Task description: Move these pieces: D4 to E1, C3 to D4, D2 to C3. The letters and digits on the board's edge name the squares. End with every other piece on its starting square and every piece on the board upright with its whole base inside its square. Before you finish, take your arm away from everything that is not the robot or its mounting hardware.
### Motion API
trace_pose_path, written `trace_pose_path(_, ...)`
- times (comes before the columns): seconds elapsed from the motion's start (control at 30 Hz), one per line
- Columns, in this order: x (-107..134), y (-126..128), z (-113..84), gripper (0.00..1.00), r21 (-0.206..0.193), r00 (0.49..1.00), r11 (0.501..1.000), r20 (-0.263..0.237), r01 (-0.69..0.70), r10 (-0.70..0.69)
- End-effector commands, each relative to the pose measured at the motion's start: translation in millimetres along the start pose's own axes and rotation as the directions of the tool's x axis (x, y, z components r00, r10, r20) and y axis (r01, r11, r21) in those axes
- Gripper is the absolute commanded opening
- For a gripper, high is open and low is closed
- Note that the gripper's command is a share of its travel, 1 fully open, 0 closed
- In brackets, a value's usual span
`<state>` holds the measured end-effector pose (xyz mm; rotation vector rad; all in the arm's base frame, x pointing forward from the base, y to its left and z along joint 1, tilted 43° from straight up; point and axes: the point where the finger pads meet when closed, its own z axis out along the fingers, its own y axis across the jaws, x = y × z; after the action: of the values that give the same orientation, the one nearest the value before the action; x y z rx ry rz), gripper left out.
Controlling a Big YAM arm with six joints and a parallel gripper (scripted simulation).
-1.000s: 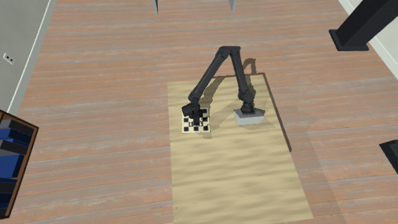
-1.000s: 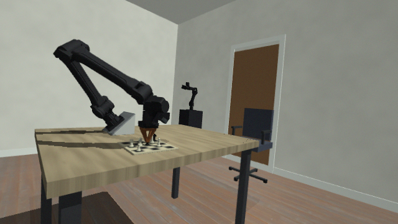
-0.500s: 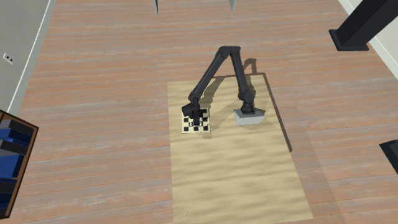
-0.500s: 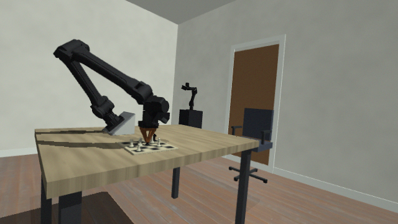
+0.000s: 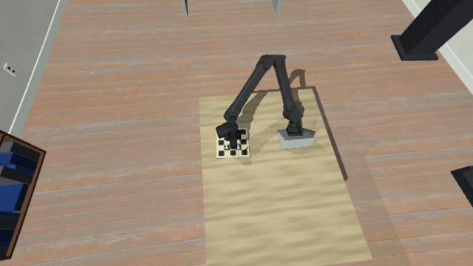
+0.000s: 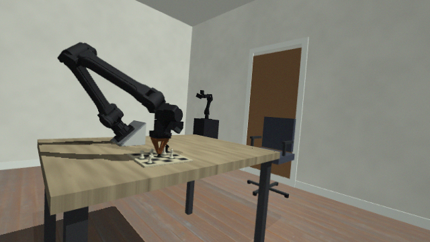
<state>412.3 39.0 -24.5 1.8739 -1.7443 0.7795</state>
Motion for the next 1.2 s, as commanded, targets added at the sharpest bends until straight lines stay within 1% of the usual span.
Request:
trace_pose_path(0.0,-12.7,-12.6,-8.8,0.0,0.026,1.0,1.0,0.008,-0.001,0.001)
trace_pose_path(1.17,-10.6,-11.2,-3.7,0.0,0.022,1.0,1.0,0.007,-0.002,0.002)
